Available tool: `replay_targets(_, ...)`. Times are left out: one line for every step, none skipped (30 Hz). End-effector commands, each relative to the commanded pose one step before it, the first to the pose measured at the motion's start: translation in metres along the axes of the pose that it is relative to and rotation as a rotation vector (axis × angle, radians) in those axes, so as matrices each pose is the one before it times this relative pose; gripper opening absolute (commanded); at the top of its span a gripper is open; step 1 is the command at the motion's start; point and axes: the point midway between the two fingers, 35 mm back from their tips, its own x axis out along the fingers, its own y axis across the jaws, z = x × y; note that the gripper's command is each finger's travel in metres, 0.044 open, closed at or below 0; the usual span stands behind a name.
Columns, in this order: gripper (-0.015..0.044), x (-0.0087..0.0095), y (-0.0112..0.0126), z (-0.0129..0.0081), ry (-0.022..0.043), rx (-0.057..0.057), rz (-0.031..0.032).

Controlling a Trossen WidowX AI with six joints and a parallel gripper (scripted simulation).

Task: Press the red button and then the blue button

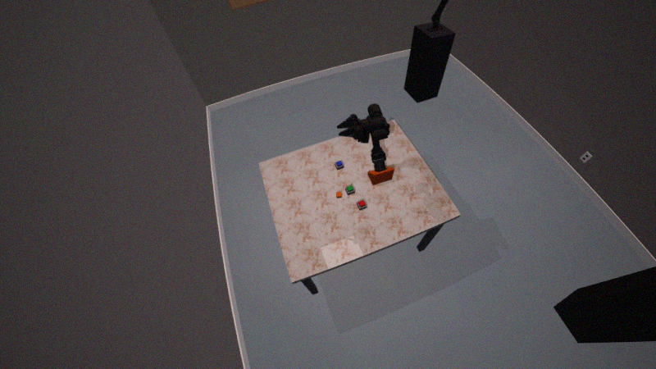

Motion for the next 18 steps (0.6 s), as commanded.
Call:
replay_targets(0.0400, 0.00042, -0.00162, 0.00053, 0.00607, -0.0188, -0.00286)
replay_targets(0.0400, 0.00122, -0.00500, 0.00167, 0.01797, -0.0562, -0.00904)
replay_targets(0.0400, 0.00192, -0.00884, 0.00293, 0.02924, -0.0936, -0.01669)
replay_targets(0.0400, 0.00272, -0.01232, 0.00411, 0.03455, -0.1225, -0.02366)
replay_targets(0.0400, 0.00357, -0.01331, 0.00457, 0.02846, -0.1261, -0.02547)
replay_targets(0.0400, 0.00452, -0.01372, 0.00495, 0.02051, -0.1256, -0.02655)
replay_targets(0.0400, 0.00554, -0.01568, 0.00565, 0.01694, -0.1362, -0.03177)
replay_targets(0.0400, 0.00614, -0.01863, 0.00600, 0.01751, -0.1491, -0.04023)
replay_targets(0.0400, 0.00412, -0.01314, 0.00331, 0.01159, -0.0974, -0.02963)
replay_targets(0.0400, 0.00284, -0.00930, 0.00193, 0.00800, -0.0658, -0.02156)
replay_targets(0.0400, 0.00289, -0.00970, 0.00179, 0.00827, -0.0662, -0.02303)
replay_targets(0.0400, 0.00288, -0.00991, 0.00159, 0.00845, -0.0654, -0.02407)
replay_targets(0.0400, 0.00284, -0.00997, 0.00137, 0.00857, -0.0637, -0.02474)
replay_targets(0.0400, 0.00281, -0.01001, 0.00114, 0.00872, -0.0620, -0.02535)
replay_targets(0.0400, 0.00277, -0.01003, 0.00092, 0.00892, -0.0604, -0.02588)
replay_targets(0.0400, 0.00274, -0.01005, 0.00070, 0.00916, -0.0588, -0.02641)
replay_targets(0.0400, 0.00274, -0.01015, 0.00049, 0.00952, -0.0579, -0.02713)
replay_targets(0.0400, 0.00275, -0.01028, 0.00027, 0.00996, -0.0571, -0.02793)
